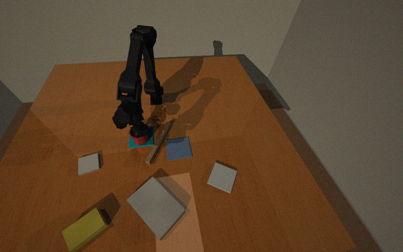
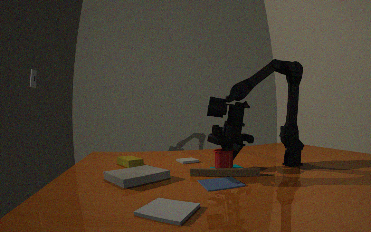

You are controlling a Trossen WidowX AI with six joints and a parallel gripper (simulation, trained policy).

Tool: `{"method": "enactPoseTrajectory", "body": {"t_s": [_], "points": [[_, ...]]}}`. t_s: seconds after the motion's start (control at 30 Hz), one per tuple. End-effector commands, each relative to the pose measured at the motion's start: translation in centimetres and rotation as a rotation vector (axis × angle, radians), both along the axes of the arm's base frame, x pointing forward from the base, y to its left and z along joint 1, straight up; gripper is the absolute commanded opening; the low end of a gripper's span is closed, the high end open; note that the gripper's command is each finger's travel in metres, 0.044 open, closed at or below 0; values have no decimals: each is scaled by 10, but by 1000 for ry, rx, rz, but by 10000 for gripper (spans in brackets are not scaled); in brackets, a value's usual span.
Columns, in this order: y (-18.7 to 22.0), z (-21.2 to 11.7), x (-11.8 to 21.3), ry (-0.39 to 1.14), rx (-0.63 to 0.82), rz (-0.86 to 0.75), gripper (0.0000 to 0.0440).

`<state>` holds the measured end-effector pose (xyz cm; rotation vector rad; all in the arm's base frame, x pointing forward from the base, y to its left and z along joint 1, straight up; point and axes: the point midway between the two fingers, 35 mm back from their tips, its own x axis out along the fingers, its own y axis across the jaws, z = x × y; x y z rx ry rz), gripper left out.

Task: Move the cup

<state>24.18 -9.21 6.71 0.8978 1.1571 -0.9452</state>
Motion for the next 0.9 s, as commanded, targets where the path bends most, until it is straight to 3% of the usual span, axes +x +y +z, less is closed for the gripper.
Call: {"method": "enactPoseTrajectory", "body": {"t_s": [0.0,0.33,0.87], "points": [[-2,4,3,-43,-4,-11,165],[-2,15,-1,-117,-7,4,193],[-5,43,-10,-221,-27,0,292]]}}
